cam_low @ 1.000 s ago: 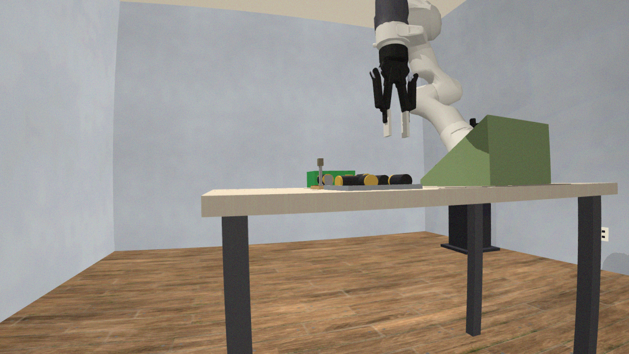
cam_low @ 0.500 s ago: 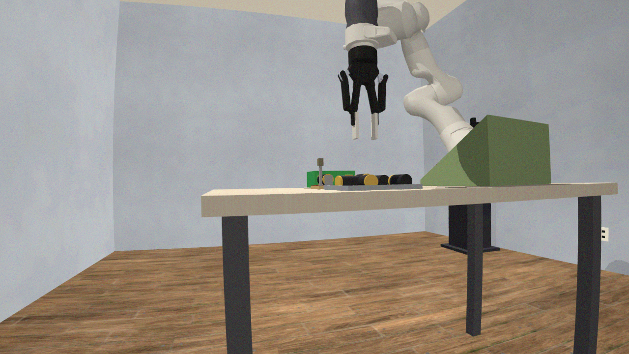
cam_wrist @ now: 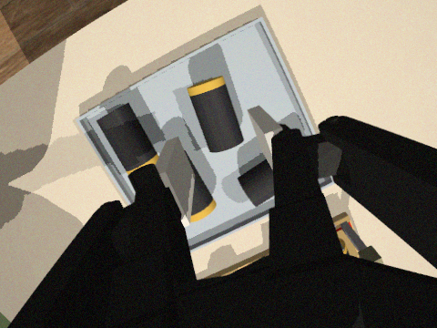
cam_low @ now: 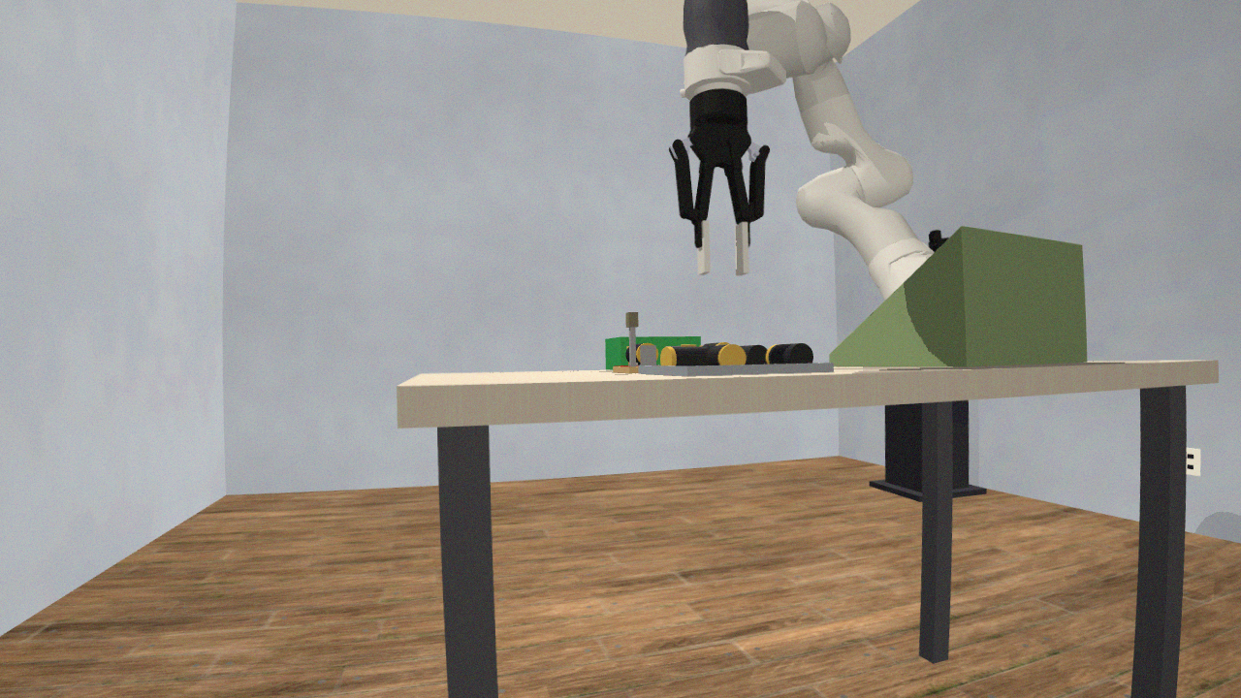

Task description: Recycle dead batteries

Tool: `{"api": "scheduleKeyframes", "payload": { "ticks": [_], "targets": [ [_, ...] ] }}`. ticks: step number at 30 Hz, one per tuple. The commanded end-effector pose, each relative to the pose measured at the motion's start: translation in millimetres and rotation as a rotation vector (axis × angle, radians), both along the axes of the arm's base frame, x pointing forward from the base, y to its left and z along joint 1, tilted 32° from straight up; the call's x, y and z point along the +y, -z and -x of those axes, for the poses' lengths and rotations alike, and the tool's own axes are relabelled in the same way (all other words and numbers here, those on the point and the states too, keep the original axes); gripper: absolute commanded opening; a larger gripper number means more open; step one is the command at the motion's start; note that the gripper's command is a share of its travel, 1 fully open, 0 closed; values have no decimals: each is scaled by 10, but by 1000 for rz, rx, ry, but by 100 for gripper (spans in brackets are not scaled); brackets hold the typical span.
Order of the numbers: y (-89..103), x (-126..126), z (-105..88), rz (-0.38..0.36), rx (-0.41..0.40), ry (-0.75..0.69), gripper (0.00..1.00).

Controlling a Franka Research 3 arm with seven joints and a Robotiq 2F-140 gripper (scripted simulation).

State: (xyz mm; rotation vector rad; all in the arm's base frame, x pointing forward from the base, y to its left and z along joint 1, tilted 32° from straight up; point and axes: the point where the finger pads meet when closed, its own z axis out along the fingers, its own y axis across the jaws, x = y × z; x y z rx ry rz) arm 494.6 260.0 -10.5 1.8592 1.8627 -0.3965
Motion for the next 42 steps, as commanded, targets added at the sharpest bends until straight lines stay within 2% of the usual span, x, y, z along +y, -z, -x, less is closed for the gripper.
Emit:
{"api": "scheduleKeyframes", "payload": {
  "ticks": [1, 3, 4, 6, 9, 11, 42],
  "targets": [
    [-1, 0, 0, -5, -18, 34, 29],
    [51, -32, -8, -5, -18, 34, 29],
    [139, -86, -21, -5, -18, 34, 29],
    [139, -86, -21, -5, -18, 34, 29],
    [489, -301, -72, -5, -18, 34, 29],
    [597, -368, -88, -5, -18, 34, 29],
    [603, -371, -89, -5, -18, 34, 29]
  ]
}}
